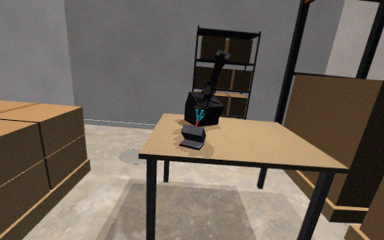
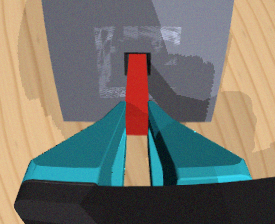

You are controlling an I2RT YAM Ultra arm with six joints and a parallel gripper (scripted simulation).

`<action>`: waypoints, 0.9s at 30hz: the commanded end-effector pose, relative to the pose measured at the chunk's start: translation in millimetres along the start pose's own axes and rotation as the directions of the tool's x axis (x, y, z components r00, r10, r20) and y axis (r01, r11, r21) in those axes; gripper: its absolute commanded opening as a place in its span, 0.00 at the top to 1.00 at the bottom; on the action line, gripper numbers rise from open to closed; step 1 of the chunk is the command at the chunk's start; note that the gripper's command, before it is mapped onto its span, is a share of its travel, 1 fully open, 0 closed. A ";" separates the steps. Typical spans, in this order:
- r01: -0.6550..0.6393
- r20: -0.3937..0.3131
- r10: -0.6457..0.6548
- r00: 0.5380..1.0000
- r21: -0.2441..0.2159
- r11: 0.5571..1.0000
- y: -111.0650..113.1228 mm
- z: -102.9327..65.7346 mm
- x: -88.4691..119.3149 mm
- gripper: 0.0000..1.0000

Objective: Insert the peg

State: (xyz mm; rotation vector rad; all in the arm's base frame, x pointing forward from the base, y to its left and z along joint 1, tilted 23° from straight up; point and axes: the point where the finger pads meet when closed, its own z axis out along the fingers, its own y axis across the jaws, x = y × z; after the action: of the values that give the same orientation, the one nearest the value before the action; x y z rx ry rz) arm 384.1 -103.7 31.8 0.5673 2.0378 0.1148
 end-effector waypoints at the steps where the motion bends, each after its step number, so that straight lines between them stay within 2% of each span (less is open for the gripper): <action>1: 0.002 0.042 -0.002 0.999 -0.002 1.000 2.7 7.5 -14.2 1.00; 16: 0.002 0.042 -0.002 0.999 -0.002 1.000 2.4 20.3 -14.0 1.00; 17: 0.001 0.012 -0.001 1.000 -0.002 1.000 0.3 13.9 -4.4 1.00; 27: 0.001 0.012 -0.001 1.000 -0.002 1.000 0.3 13.9 -4.4 1.00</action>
State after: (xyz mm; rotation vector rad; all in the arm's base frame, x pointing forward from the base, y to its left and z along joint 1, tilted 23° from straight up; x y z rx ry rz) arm 396.4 -106.2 24.5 0.5668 2.0370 0.1147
